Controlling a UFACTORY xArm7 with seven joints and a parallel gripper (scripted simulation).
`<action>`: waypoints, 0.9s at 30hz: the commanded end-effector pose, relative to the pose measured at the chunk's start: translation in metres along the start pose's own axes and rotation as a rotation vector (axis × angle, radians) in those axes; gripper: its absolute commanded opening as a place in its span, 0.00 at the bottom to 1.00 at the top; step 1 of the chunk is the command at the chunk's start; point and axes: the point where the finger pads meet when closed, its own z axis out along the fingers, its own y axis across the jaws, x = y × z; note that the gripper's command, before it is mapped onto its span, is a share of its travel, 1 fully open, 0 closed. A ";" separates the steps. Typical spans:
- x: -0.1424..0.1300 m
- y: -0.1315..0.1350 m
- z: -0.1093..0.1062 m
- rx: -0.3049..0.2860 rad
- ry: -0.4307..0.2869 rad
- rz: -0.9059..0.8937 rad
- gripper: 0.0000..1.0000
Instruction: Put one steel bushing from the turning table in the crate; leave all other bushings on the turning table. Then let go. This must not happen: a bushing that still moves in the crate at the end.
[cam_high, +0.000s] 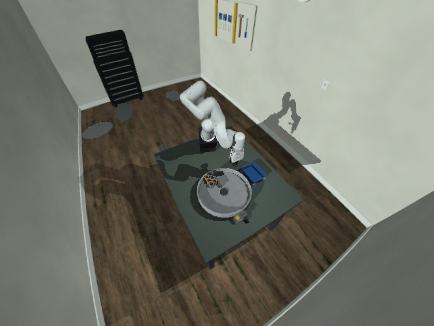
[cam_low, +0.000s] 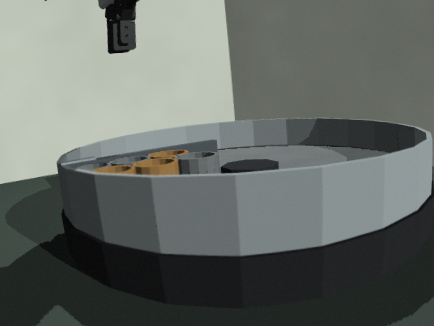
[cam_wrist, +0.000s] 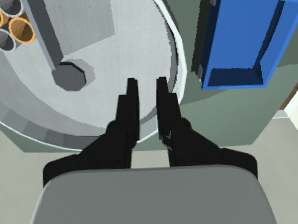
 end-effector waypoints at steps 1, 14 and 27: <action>-0.001 0.000 -0.001 -0.001 -0.003 0.000 0.16; -0.001 0.000 -0.001 -0.001 -0.003 0.000 0.16; -0.001 0.000 -0.001 -0.001 -0.003 0.000 0.16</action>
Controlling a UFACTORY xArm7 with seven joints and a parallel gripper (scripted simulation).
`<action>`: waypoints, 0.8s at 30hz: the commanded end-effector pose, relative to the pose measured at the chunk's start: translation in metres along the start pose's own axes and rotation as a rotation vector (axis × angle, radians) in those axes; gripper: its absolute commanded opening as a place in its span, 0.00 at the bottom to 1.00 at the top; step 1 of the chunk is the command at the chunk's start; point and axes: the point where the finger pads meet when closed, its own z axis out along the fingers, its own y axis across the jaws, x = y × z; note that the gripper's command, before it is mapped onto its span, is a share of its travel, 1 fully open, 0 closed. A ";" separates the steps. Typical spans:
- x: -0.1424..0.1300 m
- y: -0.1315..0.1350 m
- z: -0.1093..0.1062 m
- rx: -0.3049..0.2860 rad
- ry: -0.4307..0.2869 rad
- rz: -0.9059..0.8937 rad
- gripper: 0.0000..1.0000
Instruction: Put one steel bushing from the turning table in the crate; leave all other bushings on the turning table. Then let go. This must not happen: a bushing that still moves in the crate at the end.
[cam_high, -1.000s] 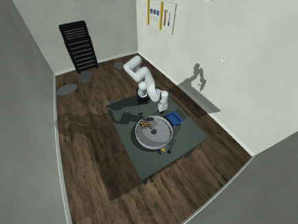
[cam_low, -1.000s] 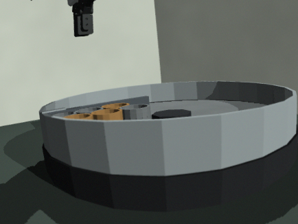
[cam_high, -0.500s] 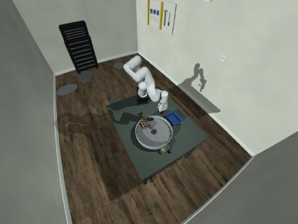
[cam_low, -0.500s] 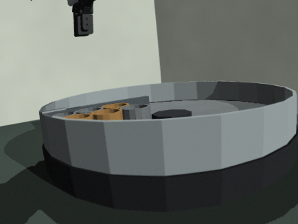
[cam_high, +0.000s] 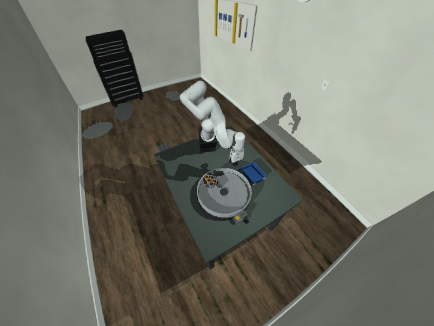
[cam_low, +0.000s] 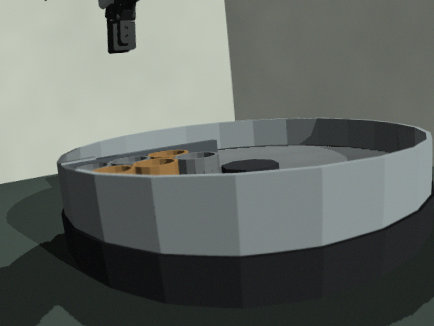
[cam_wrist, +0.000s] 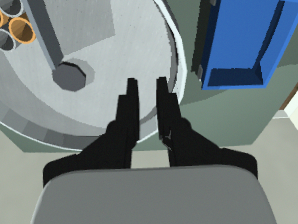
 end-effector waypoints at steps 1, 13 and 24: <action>-0.001 0.000 -0.001 -0.001 -0.003 0.000 0.16; -0.002 -0.044 0.018 -0.001 -0.003 0.124 0.47; -0.004 -0.110 0.045 -0.003 -0.005 0.306 0.47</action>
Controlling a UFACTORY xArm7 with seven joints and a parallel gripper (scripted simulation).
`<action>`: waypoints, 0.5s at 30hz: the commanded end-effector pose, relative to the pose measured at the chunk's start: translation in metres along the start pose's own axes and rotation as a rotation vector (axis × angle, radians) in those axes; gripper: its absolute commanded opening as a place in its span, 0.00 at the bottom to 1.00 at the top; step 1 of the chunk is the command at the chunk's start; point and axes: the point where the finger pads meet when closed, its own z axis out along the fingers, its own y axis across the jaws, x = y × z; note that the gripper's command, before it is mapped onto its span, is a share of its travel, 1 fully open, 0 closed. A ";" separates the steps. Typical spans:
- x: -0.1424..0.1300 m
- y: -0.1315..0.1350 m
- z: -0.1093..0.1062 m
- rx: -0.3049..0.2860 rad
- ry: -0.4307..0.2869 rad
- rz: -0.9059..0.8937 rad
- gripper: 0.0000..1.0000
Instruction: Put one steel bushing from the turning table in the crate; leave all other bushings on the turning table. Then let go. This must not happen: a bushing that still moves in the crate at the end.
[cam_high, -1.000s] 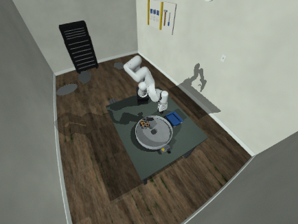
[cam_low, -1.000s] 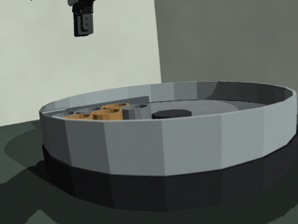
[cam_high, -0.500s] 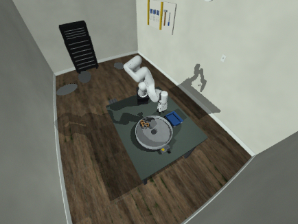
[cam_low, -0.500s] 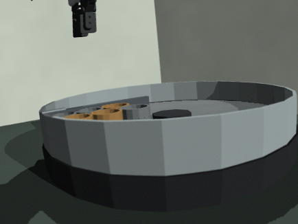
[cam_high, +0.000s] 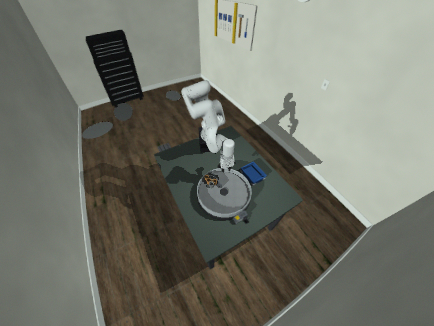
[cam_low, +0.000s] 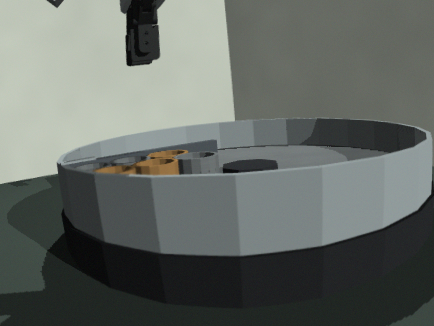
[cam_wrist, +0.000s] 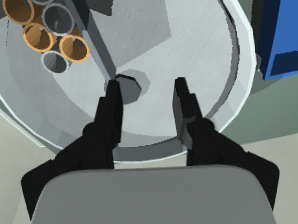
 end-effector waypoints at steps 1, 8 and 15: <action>-0.014 -0.034 0.020 -0.008 -0.008 0.096 0.47; -0.023 -0.070 0.036 -0.008 -0.007 0.199 0.47; -0.032 -0.112 0.055 -0.008 -0.006 0.317 0.47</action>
